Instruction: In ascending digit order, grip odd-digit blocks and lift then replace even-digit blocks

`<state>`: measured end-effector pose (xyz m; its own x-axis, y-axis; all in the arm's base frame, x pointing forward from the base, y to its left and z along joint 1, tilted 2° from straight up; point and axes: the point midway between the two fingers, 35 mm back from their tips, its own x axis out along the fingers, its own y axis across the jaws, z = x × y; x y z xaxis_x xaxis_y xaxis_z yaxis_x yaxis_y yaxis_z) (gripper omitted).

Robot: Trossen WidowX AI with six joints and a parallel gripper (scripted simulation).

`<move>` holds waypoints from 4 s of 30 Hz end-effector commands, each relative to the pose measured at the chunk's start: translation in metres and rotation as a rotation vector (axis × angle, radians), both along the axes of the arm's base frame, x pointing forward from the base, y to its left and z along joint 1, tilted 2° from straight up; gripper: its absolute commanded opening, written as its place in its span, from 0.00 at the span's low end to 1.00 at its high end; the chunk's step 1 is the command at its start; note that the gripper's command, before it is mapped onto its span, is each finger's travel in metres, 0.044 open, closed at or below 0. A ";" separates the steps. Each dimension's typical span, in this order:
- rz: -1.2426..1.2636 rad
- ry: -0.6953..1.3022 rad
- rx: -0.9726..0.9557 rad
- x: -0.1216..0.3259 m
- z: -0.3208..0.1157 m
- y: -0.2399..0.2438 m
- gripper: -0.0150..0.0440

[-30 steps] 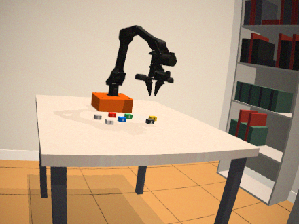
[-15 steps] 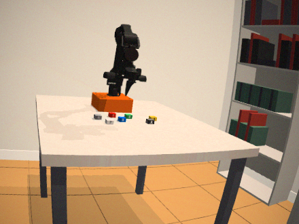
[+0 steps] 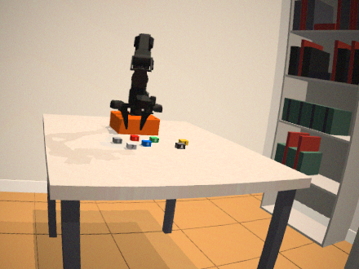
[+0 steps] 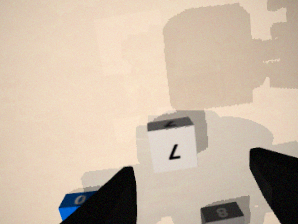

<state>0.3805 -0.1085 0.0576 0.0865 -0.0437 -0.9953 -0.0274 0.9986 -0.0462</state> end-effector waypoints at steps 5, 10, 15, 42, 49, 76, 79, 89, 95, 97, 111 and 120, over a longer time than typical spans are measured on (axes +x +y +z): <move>0.006 0.027 0.007 -0.005 -0.030 0.000 0.93; 0.006 0.027 0.007 -0.004 -0.037 0.000 0.93; 0.006 0.027 0.007 -0.003 -0.045 0.000 0.93; 0.006 0.027 0.007 -0.003 -0.066 -0.001 0.46; 0.006 0.027 0.007 -0.003 -0.066 -0.001 0.46; 0.006 0.027 0.007 -0.005 -0.030 0.000 0.93; 0.006 0.026 0.007 -0.004 -0.016 0.000 0.84; 0.006 0.026 0.007 -0.009 0.051 0.003 0.46; 0.006 0.026 0.007 -0.009 0.051 0.003 0.46; 0.006 0.026 0.007 -0.009 0.051 0.003 0.46; 0.007 0.034 0.003 -0.096 0.045 -0.040 0.50; 0.006 0.034 0.003 -0.092 -0.034 -0.043 0.90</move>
<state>0.2916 -0.1524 0.0469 0.0651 -0.0441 -0.9969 -0.0356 0.9983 -0.0465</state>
